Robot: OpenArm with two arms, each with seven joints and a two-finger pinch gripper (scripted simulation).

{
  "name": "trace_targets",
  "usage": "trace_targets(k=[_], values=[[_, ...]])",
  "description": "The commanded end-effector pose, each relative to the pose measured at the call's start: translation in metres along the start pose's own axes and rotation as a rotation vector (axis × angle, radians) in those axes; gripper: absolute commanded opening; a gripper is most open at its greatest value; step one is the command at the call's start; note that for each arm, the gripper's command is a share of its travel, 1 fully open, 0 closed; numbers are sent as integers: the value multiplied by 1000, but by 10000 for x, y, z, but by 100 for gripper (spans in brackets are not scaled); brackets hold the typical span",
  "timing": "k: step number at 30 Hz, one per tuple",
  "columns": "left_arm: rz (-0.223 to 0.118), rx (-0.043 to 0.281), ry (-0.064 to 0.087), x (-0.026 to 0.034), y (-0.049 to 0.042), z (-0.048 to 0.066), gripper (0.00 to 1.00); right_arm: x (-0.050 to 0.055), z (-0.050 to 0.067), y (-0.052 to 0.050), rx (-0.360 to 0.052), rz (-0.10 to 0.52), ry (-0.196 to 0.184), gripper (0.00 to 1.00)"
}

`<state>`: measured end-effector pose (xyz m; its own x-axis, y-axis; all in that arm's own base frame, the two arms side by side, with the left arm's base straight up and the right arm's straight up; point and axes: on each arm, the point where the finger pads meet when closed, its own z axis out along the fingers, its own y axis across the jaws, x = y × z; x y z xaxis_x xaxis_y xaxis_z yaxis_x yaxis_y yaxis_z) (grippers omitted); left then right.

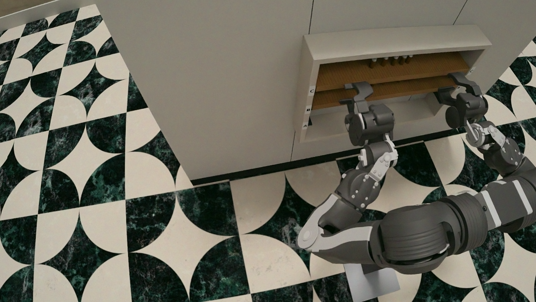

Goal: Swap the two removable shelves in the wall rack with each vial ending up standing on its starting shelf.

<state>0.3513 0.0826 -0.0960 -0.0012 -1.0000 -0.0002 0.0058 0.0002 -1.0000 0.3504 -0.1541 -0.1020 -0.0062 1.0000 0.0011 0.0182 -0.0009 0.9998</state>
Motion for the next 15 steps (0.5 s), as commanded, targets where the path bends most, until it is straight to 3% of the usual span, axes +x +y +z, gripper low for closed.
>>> trace_targets(k=[1,15], values=[[0,-6,-1,3,9,-27,33,-16,-19,50,-18,-1,-6,33],[0,-6,-1,3,8,-179,33,-15,-171,47,-18,-1,-6,33]])
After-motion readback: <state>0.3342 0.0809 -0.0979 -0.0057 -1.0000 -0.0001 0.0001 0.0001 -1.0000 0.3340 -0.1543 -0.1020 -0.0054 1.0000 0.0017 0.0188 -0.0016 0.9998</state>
